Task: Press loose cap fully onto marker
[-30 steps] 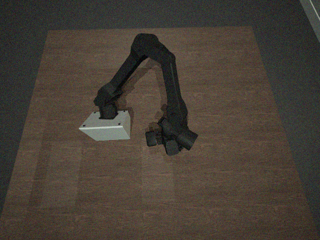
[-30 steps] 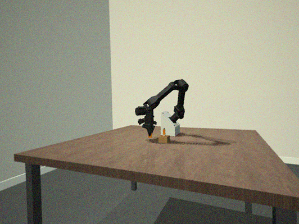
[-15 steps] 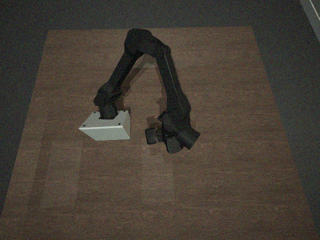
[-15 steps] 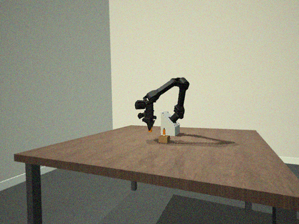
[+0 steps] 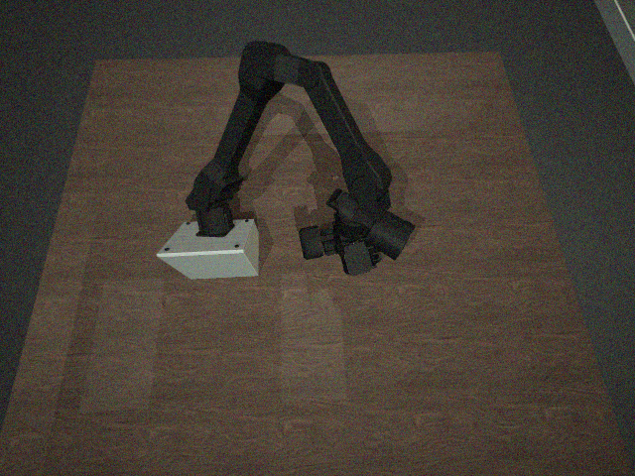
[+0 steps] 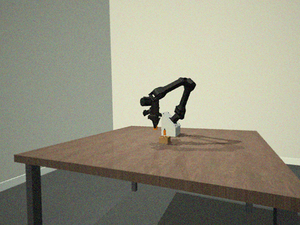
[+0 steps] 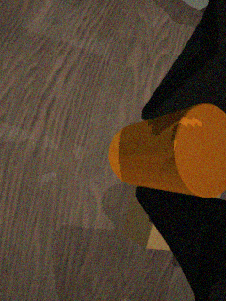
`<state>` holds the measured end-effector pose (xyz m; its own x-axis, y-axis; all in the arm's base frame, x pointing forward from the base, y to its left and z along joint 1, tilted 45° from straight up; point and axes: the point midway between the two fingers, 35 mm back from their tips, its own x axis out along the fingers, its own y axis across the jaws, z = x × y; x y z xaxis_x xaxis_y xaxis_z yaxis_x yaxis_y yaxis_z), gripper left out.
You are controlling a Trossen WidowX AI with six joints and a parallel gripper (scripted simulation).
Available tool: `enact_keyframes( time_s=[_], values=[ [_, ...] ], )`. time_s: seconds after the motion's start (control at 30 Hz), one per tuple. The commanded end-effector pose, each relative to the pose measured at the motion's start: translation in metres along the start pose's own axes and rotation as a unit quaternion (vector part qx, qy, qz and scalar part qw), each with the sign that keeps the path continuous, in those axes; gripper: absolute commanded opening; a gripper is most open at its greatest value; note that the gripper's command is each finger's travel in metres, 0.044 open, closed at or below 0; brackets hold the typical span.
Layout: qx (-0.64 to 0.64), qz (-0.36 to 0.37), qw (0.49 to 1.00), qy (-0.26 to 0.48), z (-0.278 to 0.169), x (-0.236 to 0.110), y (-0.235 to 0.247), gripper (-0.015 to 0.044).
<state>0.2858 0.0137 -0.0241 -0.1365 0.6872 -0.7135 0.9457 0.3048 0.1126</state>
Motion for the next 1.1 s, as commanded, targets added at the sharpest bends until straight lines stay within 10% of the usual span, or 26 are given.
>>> enact_keyframes(
  time_s=[0.0, 1.07],
  values=[
    [-0.003, 0.006, 1.0, -0.004, -0.013, -0.01, 0.011, 0.0],
    [-0.003, 0.007, 1.0, 0.0, -0.071, -0.016, 0.033, 0.0]
  ],
)
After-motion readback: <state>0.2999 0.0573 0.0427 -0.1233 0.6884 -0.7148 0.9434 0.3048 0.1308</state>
